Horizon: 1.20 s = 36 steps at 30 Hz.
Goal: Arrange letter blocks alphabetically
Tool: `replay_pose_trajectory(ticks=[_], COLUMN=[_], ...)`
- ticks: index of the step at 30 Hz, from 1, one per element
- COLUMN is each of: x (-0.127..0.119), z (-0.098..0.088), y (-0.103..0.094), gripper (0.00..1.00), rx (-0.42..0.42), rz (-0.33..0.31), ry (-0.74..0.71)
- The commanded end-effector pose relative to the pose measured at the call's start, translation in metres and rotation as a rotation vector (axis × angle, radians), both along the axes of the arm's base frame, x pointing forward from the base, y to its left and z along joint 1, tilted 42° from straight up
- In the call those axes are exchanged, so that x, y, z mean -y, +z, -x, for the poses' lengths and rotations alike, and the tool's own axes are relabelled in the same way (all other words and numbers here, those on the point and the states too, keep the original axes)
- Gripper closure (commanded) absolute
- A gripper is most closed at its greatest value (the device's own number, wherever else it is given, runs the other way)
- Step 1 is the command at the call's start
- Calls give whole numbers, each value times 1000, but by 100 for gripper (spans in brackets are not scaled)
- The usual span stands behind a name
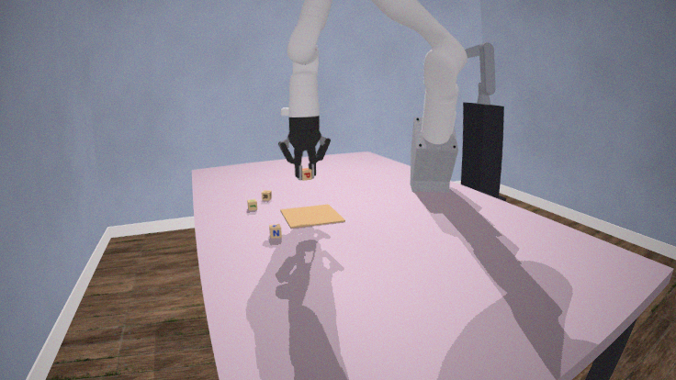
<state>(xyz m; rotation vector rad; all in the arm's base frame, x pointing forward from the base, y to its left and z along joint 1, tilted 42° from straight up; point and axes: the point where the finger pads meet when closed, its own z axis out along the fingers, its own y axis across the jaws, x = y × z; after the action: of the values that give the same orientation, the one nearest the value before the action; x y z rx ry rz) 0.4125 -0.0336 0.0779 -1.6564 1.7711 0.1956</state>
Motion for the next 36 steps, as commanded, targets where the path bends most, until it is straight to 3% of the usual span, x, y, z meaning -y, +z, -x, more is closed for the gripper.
replay_pose_trajectory(ticks=[1,11,23,25,36], x=[0,-5,-15,-15,-21], z=[1,5,16,16,28], y=[0,-1,-3,-3,-7], gripper=[79,79,79,79,79], rx=[9,76,279,279,574], rz=[3,36,132,132,271], ry=[14,128,442,442,842])
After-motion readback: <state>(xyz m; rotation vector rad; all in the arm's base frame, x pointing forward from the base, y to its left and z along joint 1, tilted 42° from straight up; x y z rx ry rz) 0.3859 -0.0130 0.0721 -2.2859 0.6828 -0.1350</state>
